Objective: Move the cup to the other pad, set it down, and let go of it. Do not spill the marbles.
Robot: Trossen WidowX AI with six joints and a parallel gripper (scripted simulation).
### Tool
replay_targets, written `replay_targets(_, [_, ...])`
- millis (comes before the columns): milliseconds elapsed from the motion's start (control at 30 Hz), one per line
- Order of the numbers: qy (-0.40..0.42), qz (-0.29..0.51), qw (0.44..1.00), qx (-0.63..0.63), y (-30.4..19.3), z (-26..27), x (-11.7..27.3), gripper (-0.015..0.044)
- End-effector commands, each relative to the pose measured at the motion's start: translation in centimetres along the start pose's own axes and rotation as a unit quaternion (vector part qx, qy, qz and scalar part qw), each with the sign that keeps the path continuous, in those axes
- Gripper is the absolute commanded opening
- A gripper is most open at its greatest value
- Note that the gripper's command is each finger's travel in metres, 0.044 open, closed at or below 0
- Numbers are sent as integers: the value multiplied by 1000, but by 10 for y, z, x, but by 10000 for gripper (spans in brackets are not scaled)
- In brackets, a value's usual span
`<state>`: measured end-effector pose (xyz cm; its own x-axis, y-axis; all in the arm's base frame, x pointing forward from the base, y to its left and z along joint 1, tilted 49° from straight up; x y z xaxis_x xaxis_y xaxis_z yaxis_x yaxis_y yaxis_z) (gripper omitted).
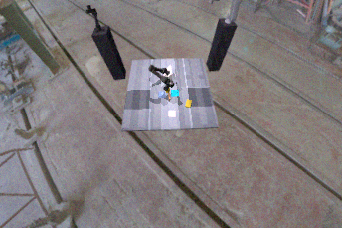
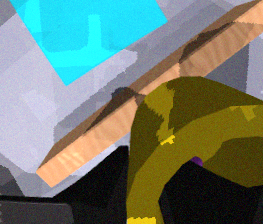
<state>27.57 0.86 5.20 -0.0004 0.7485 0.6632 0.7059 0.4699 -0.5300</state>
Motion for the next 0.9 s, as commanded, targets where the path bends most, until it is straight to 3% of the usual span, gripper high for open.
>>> replay_targets(0, [3, 1, 1000, 0, 8, 8, -1, 0])
replay_targets(867, [4, 0, 1000, -1, 49, 51, 1, 0])
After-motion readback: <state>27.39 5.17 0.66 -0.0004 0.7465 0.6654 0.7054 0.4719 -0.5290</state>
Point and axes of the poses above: the point midway between the two fingers, 35 mm back from their tips, its own x axis back along the fingers, its own z axis across the jaws, y = z × x, the point moved 3 cm from there along x, back along the fingers, and after that the axes turned 9 degrees about -x, right-handed, at the moved point
